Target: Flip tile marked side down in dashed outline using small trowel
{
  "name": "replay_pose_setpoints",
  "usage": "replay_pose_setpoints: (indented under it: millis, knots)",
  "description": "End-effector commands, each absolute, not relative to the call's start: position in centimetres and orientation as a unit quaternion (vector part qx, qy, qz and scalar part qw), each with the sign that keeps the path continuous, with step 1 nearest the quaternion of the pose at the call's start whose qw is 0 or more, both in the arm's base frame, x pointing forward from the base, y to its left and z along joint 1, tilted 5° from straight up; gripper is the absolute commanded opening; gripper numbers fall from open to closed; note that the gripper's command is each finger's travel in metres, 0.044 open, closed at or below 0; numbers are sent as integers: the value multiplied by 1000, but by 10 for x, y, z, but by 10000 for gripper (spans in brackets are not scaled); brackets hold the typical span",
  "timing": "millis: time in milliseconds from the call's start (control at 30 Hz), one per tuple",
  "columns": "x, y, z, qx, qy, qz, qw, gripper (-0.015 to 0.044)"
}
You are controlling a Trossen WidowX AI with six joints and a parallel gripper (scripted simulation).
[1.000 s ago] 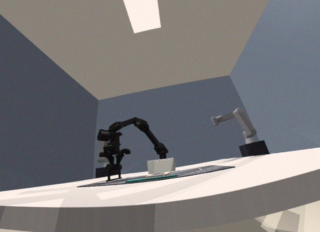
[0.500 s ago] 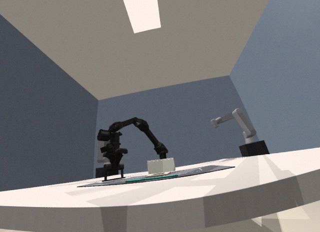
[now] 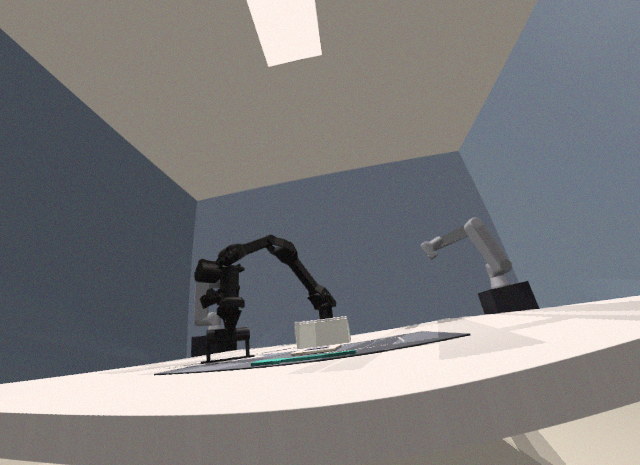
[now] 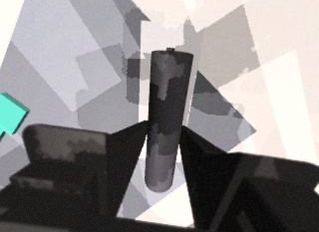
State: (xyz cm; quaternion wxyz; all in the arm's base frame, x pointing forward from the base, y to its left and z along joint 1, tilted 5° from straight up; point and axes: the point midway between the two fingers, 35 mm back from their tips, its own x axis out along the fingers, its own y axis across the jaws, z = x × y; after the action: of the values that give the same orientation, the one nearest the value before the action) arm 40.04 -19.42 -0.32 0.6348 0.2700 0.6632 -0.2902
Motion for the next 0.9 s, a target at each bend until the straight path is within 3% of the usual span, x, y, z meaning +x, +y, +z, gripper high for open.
replay_pose_setpoints:
  millis: [0,267,467,867]
  knots:
    - [400,-194,-5,311,645,-332,614,130]
    - [400,-194,-5,324,637,-346,607,130]
    - [400,-194,-5,324,637,-346,607,270]
    - [400,-194,-5,324,637,-346,607,270]
